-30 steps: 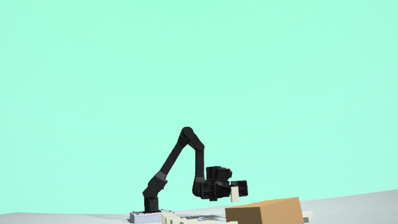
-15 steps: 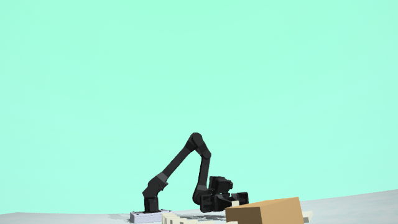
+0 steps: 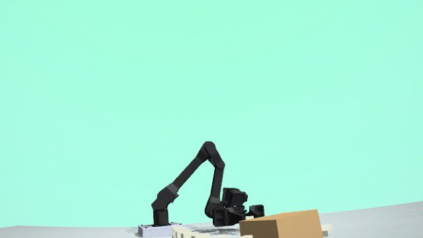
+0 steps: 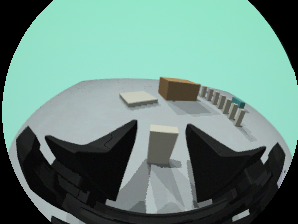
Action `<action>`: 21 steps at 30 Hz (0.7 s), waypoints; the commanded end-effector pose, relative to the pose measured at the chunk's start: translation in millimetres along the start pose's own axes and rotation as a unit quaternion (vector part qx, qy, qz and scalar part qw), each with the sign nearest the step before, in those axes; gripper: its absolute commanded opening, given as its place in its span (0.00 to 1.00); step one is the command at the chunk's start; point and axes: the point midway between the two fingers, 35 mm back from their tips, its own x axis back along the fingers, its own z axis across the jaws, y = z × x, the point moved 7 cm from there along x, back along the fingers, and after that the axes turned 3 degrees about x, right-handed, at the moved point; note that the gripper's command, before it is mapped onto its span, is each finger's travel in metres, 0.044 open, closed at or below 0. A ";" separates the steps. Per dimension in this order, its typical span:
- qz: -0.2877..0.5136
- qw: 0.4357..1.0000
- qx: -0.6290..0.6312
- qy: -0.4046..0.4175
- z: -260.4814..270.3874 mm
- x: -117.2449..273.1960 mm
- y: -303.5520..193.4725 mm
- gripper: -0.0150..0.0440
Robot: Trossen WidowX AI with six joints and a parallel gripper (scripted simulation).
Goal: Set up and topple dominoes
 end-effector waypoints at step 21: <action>0.015 1.000 0.011 0.021 10.8 -8.0 51.9 1.00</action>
